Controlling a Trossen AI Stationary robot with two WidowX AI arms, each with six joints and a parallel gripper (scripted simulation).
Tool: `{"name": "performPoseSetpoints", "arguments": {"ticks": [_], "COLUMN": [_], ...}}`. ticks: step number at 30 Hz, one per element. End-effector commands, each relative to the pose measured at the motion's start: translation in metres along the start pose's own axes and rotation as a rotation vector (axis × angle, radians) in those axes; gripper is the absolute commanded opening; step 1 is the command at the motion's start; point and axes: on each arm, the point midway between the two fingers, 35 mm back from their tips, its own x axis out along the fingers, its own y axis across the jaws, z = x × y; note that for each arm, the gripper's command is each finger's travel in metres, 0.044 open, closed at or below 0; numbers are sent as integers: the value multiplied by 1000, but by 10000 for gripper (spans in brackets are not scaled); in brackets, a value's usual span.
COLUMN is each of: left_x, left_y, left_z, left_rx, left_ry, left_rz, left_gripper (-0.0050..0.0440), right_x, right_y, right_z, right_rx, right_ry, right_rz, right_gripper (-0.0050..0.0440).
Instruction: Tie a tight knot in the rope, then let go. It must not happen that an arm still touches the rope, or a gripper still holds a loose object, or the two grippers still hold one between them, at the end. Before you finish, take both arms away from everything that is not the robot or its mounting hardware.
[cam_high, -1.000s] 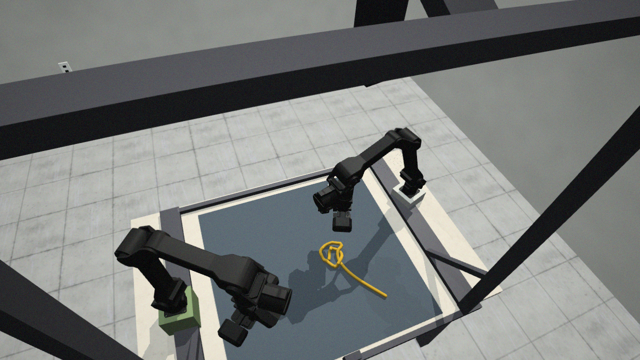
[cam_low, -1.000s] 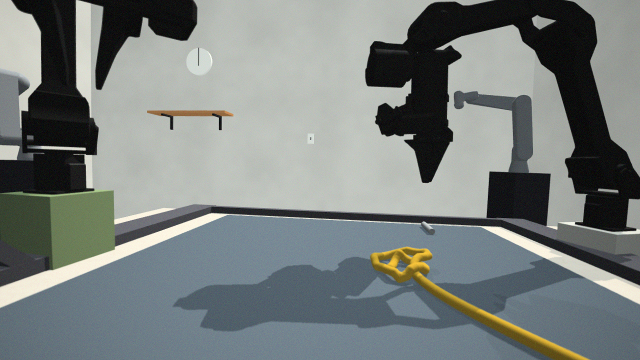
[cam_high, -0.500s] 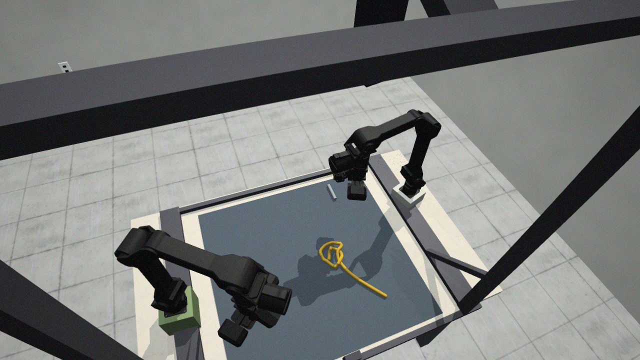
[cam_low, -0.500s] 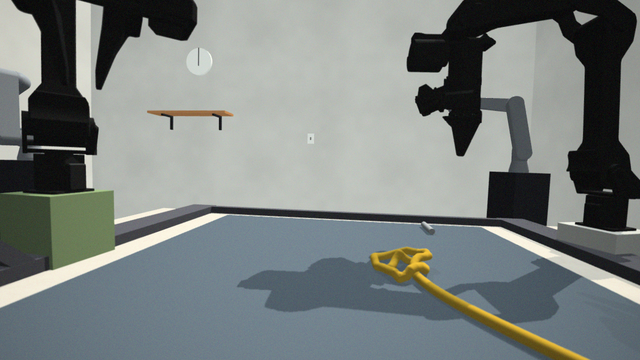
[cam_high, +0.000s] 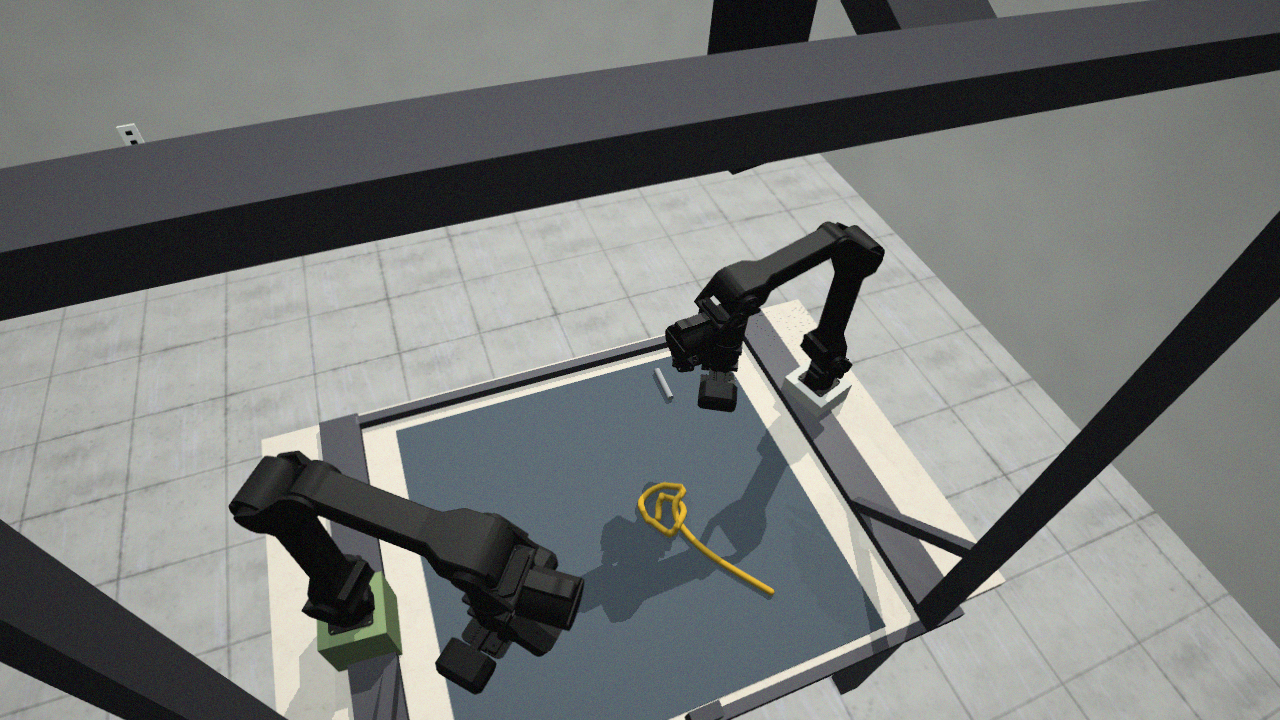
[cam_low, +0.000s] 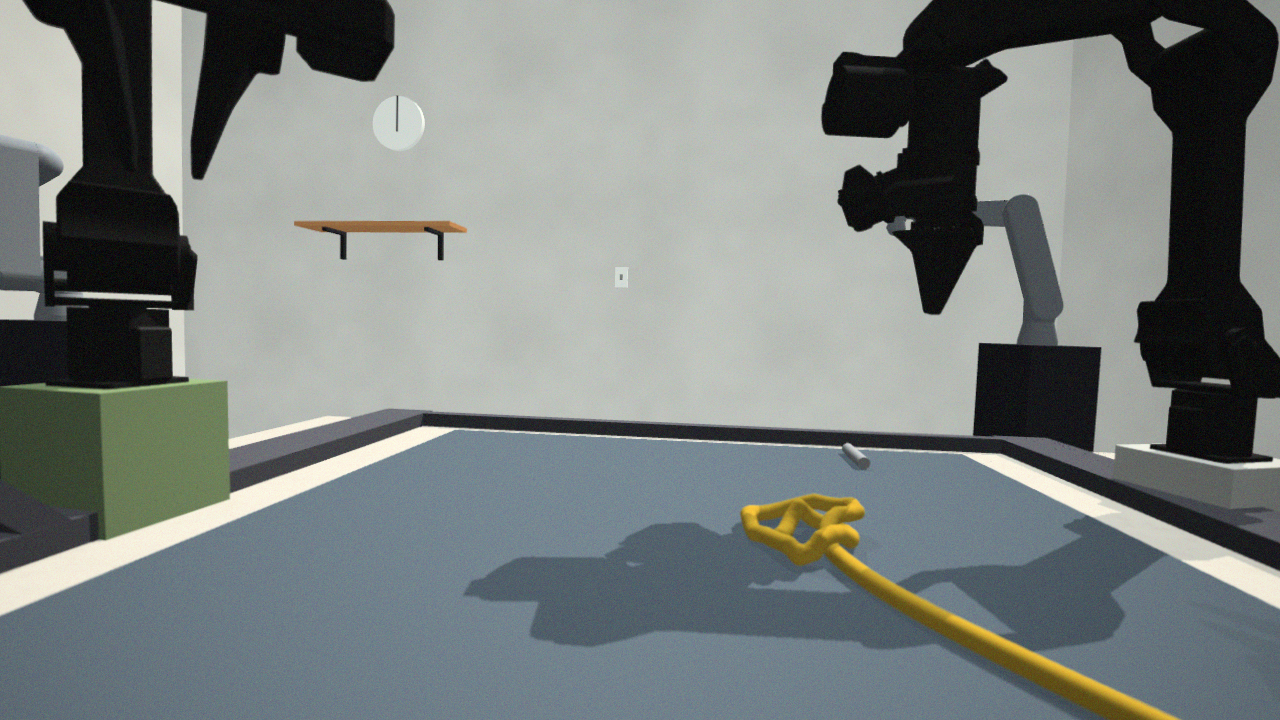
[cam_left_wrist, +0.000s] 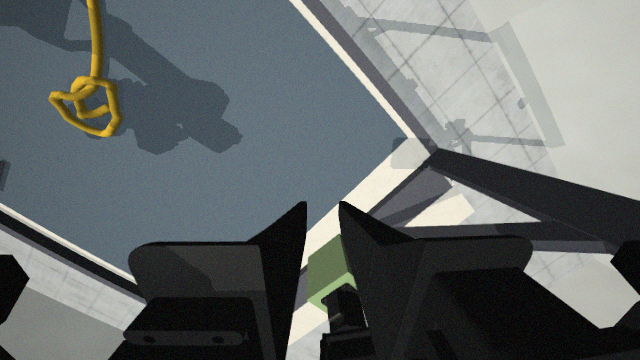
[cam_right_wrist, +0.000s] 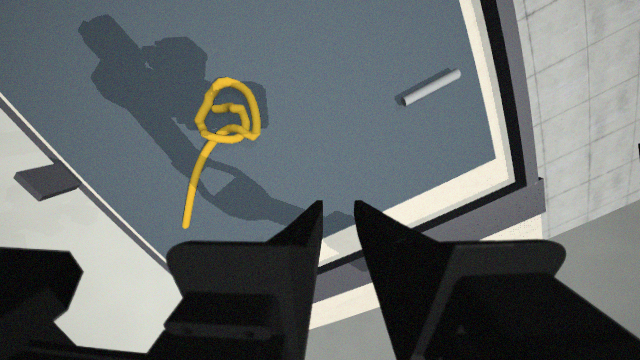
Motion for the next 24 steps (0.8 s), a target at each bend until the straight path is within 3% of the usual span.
{"name": "performPoseSetpoints", "arguments": {"ticks": [1,8,10,14,24], "left_x": [-5,-5,-5,-5,-5], "left_y": [1,1,1,1,1], "left_z": [0,0,0,0,0], "left_rx": [-3,-3,-3,-3,-3], "left_ry": [-16,-16,-16,-16,-16], "left_rz": [7,7,7,7,7], "left_gripper": [100,100,100,100,100], "right_x": [6,20,20,27,30], "right_y": [39,96,96,119,125], "right_z": [-16,-56,-56,-80,-88], "right_rx": [79,222,222,302,323], "right_ry": [-8,-4,-4,-1,0], "right_rz": [11,15,15,16,16], "right_gripper": [100,100,100,100,100]}}
